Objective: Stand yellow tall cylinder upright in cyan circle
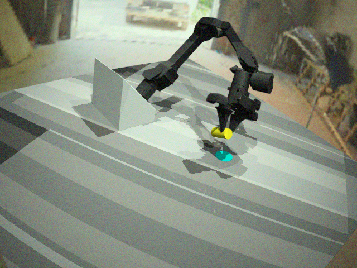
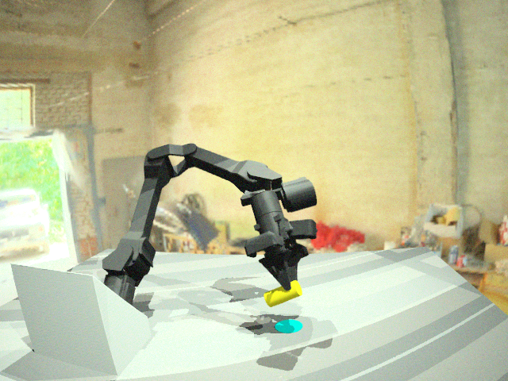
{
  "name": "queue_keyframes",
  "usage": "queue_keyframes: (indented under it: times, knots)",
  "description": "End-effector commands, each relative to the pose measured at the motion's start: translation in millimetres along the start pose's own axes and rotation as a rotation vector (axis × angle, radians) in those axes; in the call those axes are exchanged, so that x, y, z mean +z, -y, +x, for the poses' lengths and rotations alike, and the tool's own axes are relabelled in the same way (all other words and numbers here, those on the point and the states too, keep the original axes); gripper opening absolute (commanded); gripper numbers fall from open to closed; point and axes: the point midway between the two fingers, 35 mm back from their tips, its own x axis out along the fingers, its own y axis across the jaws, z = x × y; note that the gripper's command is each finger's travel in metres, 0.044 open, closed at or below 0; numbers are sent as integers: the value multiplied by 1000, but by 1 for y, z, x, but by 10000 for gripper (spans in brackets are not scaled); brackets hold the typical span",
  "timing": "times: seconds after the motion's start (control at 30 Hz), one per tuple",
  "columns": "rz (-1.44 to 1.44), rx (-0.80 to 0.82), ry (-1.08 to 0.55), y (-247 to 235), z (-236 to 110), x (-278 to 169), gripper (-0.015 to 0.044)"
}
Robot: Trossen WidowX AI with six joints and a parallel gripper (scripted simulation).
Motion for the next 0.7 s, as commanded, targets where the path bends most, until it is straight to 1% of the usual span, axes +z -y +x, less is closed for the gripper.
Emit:
queue_keyframes:
  times: [0.0, 0.67]
  knots:
    - [4, -12, 29, 0, 0, 0, 105]
    - [15, -41, 159, -2, 1, 1, 105]
